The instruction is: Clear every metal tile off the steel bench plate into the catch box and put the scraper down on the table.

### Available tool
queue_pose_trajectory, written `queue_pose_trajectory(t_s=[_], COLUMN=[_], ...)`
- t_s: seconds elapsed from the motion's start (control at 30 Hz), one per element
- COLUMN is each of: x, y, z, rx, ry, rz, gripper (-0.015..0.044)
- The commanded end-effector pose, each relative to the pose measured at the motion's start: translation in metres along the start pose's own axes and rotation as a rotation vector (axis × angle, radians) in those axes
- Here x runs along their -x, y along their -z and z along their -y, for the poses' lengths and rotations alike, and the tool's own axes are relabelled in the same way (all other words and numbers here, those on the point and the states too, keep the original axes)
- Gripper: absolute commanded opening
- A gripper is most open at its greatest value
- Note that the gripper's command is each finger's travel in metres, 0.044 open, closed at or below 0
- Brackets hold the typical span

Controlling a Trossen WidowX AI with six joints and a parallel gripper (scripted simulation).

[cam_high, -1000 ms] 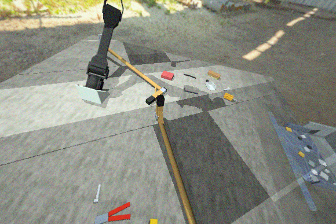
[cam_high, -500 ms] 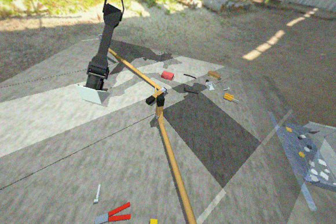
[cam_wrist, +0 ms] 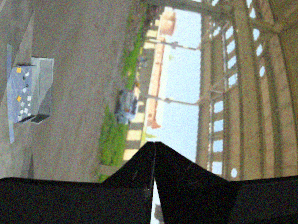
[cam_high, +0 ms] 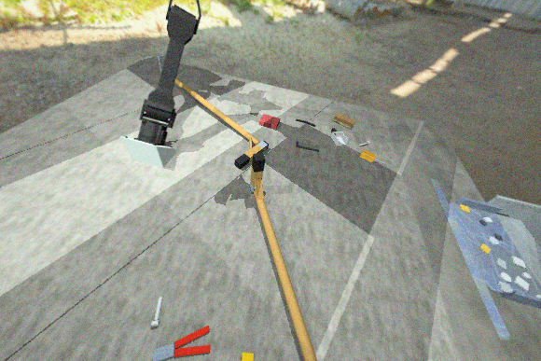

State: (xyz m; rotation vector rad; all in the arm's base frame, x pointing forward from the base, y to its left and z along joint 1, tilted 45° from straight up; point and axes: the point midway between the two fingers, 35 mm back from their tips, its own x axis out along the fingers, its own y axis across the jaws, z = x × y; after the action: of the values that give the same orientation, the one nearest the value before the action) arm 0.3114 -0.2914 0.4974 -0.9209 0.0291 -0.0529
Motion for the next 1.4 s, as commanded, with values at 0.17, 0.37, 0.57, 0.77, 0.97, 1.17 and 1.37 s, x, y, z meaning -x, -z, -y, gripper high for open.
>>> queue_pose_trajectory(t_s=[0.17, 0.37, 0.57, 0.77, 0.97, 1.17, 1.37], x=[-0.011, -0.017, -0.023, -0.028, -0.033, -0.038, -0.042], y=[0.013, 0.019, 0.025, 0.03, 0.034, 0.039, 0.042], z=[-0.018, -0.03, -0.042, -0.055, -0.068, -0.081, -0.095], rx=[-0.093, -0.145, -0.197, -0.248, -0.299, -0.348, -0.397], ry=[-0.052, -0.086, -0.121, -0.157, -0.193, -0.231, -0.269], rz=[-0.022, -0.035, -0.049, -0.063, -0.079, -0.095, -0.112], gripper=[0.0, 0.0, 0.0, 0.0, 0.0, 0.0, 0.0])
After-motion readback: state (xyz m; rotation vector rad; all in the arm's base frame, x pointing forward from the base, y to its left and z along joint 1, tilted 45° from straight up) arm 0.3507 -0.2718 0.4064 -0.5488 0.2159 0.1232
